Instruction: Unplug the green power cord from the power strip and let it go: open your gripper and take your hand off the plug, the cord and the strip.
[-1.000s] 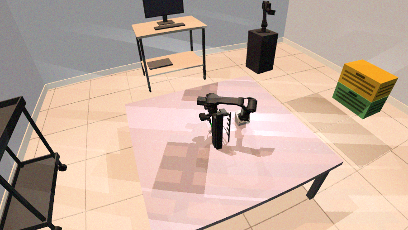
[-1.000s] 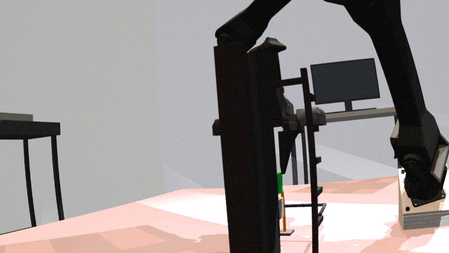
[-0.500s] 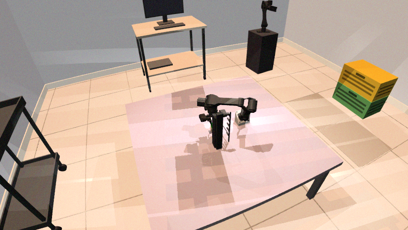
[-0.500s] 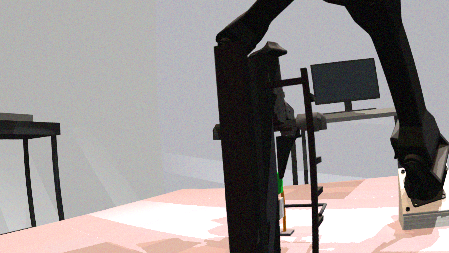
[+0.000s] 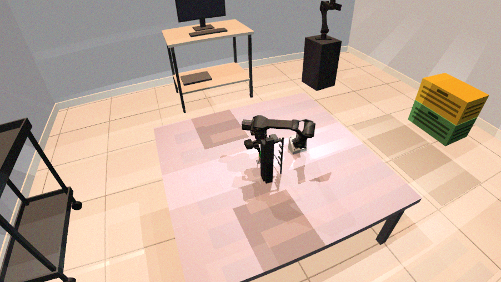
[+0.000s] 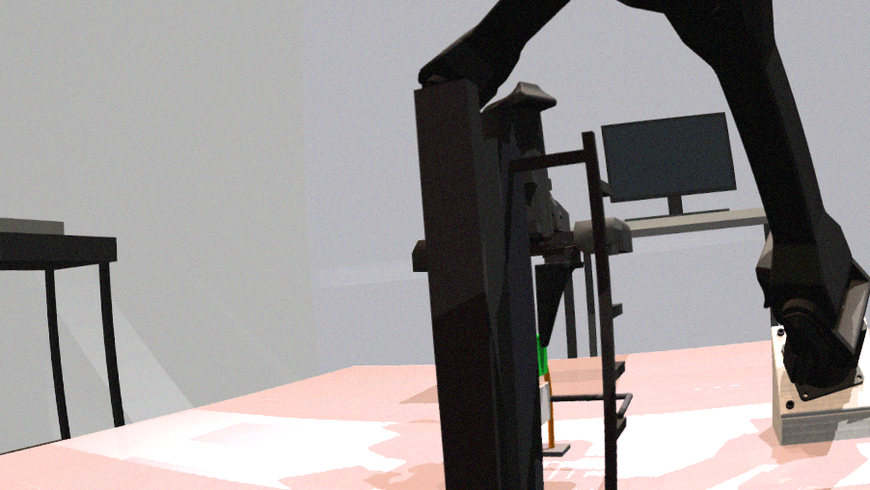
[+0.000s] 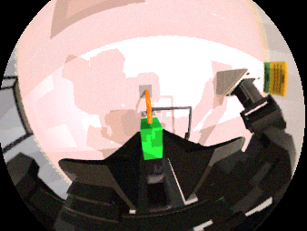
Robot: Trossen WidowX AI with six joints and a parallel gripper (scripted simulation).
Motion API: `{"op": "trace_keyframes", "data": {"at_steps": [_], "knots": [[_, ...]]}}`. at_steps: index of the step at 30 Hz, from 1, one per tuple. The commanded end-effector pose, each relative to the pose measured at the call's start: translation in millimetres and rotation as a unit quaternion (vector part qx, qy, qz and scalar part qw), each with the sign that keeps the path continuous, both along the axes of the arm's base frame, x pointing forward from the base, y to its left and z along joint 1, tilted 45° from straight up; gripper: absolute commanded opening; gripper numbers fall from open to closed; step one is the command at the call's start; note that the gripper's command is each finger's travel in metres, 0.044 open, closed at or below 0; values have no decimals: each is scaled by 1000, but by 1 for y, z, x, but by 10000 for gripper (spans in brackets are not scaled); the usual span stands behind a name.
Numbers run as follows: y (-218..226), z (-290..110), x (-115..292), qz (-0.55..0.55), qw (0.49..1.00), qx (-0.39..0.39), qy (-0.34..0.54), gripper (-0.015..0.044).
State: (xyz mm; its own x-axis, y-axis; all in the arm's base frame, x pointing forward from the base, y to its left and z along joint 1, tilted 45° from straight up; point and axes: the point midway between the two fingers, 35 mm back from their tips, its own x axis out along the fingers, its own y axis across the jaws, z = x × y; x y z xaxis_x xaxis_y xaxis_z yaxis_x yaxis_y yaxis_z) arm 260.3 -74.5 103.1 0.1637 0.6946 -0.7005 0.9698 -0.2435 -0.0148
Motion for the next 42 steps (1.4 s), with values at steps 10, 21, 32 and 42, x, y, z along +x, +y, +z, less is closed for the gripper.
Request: {"op": "trace_keyframes", "data": {"at_steps": [10, 21, 32, 42], "knots": [[-23, -19, -5, -3, 1000, -11, 3, 0], [-37, -30, -10, -4, 1000, -11, 3, 0], [-32, -27, -9, 0, 1000, -13, 1, 160], [-37, -22, -11, -5, 1000, -9, 3, 160]]}}
